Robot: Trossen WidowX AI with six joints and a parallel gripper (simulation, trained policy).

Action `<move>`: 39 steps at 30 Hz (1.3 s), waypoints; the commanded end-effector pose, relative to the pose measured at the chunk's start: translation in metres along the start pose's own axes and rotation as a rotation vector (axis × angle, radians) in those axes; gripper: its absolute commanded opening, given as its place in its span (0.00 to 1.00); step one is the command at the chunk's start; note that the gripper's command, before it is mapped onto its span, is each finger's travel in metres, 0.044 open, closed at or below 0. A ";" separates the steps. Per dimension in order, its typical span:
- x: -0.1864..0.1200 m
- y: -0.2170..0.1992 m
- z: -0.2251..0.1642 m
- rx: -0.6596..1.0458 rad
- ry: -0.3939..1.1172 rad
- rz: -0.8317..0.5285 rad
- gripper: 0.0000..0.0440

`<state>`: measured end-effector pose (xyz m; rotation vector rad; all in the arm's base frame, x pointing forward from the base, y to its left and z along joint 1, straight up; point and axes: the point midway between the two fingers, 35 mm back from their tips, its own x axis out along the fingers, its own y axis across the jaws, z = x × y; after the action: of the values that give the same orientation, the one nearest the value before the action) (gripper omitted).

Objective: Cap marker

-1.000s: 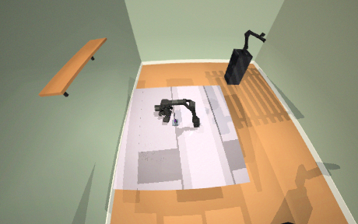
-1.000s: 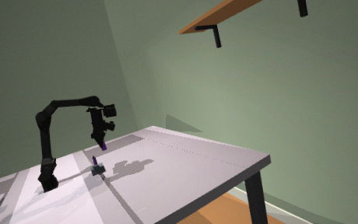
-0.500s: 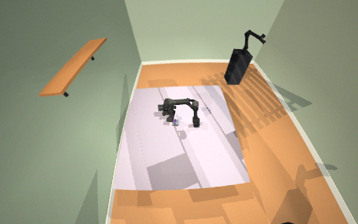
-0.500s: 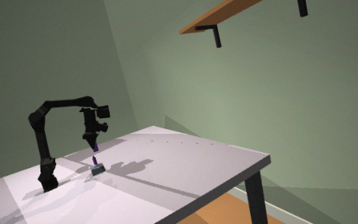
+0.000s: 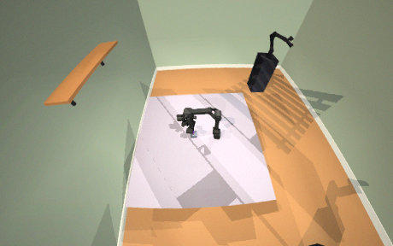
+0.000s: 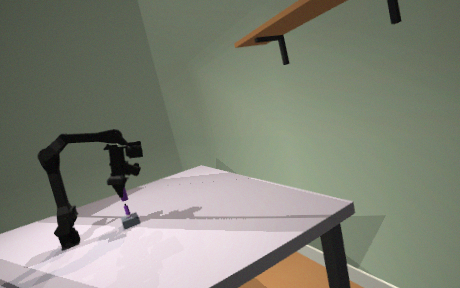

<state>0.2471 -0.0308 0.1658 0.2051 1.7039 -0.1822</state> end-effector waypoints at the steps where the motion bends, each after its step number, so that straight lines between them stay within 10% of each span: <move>1: 0.005 0.000 -0.003 -0.003 0.001 0.006 0.00; 39: 0.082 -0.005 -0.005 -0.074 0.046 0.013 0.09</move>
<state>0.2405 -0.0338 0.0993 0.1694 1.6953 -0.1227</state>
